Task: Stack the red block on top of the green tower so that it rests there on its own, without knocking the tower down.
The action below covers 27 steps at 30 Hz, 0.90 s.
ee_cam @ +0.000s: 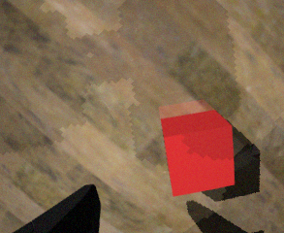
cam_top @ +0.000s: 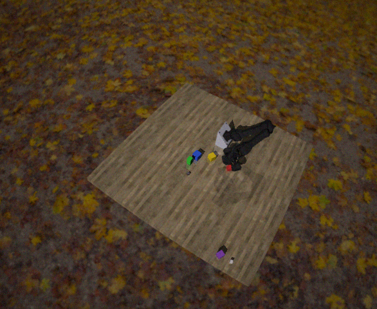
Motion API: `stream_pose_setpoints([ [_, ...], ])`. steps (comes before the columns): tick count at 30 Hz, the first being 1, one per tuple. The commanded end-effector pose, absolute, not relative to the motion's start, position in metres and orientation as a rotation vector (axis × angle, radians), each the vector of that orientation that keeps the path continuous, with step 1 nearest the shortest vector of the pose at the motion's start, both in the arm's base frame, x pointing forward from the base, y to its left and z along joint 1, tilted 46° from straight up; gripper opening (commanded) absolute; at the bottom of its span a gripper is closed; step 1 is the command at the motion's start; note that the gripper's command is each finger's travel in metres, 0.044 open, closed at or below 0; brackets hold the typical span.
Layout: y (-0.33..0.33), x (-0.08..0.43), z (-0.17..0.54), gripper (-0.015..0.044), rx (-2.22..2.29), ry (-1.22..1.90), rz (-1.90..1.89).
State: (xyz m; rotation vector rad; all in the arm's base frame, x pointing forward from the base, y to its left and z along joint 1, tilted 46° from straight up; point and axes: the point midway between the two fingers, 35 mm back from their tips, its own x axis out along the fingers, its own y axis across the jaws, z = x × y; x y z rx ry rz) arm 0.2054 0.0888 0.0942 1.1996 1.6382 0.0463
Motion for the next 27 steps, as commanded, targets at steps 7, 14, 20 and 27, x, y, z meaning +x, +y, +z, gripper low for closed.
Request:
stream_pose_setpoints([
  [7, 0.100, 0.205, 0.083, 0.0440, 1.204, 1.648, 0.042],
  [14, 0.108, 0.205, 0.075, 0.0440, 1.204, 1.647, 0.043],
  [20, 0.115, 0.205, 0.068, 0.0440, 1.206, 1.648, 0.044],
  [27, 0.118, 0.205, 0.066, 0.0440, 1.207, 1.648, 0.045],
])
